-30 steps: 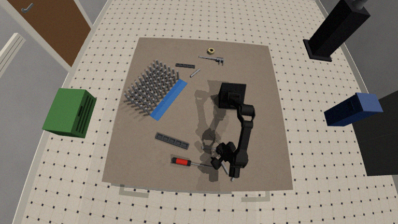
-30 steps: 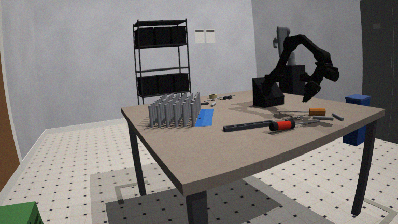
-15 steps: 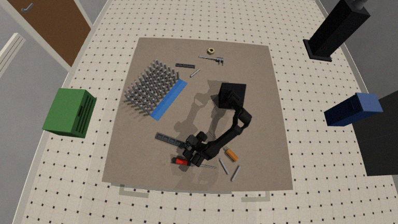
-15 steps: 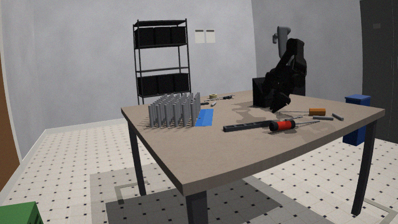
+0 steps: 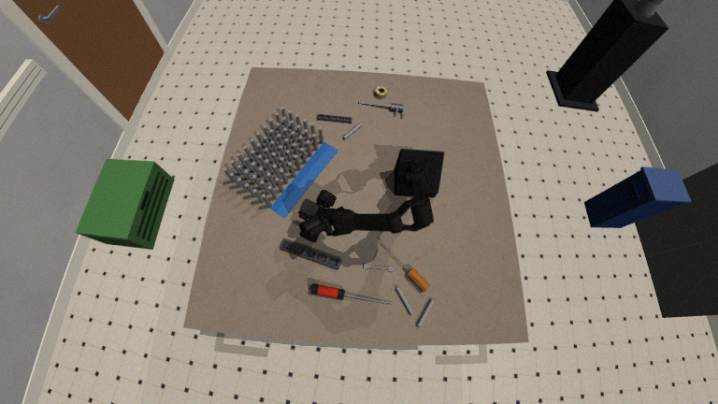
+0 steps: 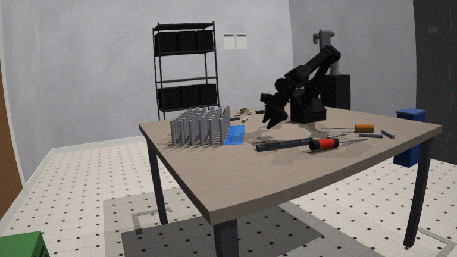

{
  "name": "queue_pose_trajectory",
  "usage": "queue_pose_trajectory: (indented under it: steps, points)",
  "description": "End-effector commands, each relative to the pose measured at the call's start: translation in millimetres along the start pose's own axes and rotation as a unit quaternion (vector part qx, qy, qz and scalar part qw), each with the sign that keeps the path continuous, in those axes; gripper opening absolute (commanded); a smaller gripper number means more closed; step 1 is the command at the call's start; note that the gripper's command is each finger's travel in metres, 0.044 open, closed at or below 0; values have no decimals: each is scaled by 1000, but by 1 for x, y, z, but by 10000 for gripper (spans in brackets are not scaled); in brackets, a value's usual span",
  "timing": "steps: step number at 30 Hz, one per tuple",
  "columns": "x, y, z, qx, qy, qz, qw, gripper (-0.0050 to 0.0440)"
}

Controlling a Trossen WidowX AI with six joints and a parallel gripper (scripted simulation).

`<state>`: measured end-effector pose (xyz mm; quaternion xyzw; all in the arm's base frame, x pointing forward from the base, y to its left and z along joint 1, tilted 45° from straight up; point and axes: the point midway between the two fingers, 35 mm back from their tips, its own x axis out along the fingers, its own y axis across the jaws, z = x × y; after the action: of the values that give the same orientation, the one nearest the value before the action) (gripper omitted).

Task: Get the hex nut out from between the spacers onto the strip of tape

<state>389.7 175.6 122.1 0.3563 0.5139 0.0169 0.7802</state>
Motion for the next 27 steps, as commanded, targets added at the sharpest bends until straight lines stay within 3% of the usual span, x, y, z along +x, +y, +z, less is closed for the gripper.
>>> queue_pose_trajectory:
  steps: [1,5,7,12,19,22,24,27]
  points:
    - [17,-37,40,-51,-2,34,998,400]
    - [25,-87,67,-102,-13,54,993,400]
    - [25,-87,67,-102,-13,54,993,400]
    - [27,-136,87,-156,-32,74,984,400]
    - [23,-134,92,-164,-42,79,982,400]
    - [44,-136,78,-158,-33,72,984,400]
    - [44,-136,78,-158,-33,72,984,400]
    - [81,-131,54,-158,-33,72,984,400]
